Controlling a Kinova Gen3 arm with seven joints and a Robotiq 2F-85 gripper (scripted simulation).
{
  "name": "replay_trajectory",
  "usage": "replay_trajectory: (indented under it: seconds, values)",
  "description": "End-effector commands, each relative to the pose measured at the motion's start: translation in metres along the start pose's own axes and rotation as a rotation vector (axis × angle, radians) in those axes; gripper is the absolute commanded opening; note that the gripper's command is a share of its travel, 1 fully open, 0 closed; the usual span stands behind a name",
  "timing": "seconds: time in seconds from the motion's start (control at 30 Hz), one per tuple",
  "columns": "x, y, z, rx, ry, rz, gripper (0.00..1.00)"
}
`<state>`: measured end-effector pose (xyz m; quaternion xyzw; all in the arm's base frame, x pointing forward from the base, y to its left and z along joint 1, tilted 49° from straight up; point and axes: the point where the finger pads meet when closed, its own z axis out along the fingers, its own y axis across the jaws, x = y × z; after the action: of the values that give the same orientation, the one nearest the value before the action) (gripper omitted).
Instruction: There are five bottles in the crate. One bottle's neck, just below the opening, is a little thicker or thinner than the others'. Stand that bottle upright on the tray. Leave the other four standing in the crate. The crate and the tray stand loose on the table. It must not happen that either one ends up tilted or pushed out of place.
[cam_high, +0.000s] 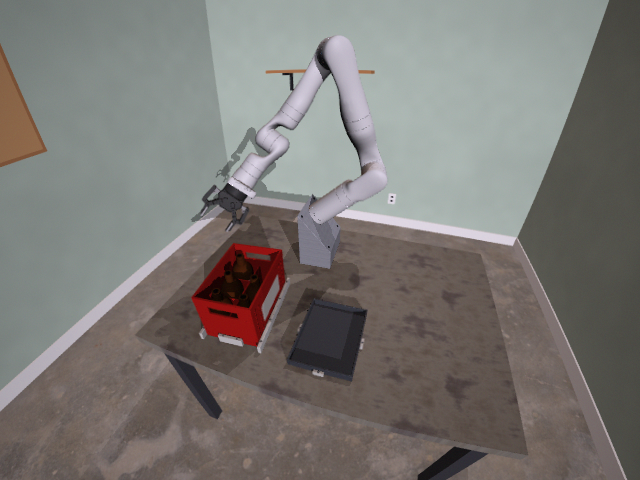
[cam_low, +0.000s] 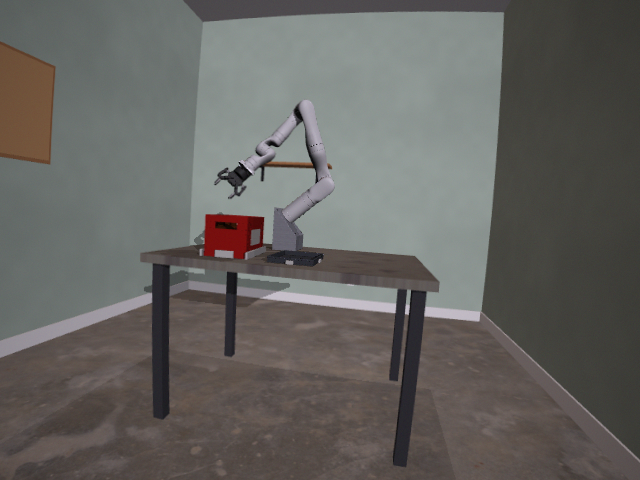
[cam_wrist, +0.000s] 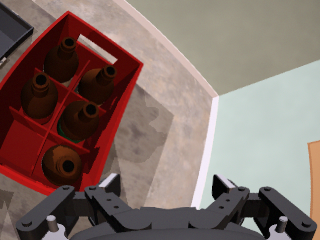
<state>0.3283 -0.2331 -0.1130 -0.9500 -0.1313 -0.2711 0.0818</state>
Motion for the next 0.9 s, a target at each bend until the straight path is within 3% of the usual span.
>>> replay_trajectory:
  seconds: [0.0, 0.47, 0.67, 0.87]
  values:
    - [-0.001, 0.007, 0.009, 0.004, -0.025, 0.025, 1.0]
    - [-0.014, 0.028, 0.044, 0.044, -0.212, 0.32, 1.0]
    - [-0.009, 0.023, 0.057, 0.096, -0.312, 0.513, 1.0]
    - [0.007, 0.007, 0.064, 0.174, -0.409, 0.707, 1.0]
